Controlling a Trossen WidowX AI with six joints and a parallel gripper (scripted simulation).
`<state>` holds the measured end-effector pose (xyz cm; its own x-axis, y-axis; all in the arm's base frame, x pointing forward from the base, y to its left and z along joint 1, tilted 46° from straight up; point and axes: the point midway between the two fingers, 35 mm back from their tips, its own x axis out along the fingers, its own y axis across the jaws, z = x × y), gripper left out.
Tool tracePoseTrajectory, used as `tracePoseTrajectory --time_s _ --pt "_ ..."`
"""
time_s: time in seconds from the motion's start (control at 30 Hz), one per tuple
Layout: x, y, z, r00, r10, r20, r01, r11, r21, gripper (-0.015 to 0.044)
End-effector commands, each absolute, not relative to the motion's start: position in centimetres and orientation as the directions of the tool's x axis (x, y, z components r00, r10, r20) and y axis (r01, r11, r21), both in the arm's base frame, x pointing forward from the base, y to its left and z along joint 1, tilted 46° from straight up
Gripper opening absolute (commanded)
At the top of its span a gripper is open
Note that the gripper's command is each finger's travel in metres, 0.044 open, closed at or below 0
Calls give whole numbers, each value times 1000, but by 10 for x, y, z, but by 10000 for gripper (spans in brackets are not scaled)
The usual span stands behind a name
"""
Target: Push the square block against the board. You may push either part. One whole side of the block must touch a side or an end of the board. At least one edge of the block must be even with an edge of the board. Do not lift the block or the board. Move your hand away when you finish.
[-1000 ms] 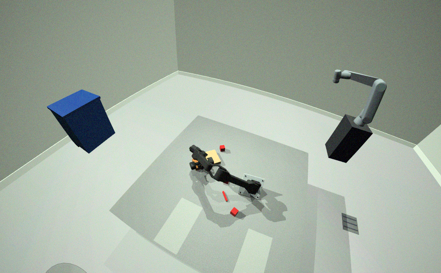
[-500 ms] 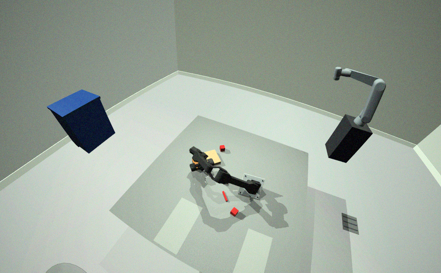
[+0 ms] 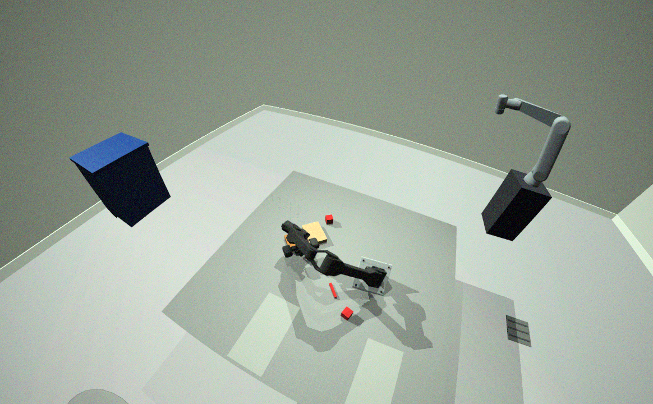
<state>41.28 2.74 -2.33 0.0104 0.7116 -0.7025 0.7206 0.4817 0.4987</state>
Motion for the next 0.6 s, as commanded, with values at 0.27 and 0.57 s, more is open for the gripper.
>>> tracePoseTrajectory --time_s 0.27,0.57 --pt "410 -8 14 1 714 -700 727 480 491 0" --pt "408 -28 -4 22 712 -702 635 532 560 0"
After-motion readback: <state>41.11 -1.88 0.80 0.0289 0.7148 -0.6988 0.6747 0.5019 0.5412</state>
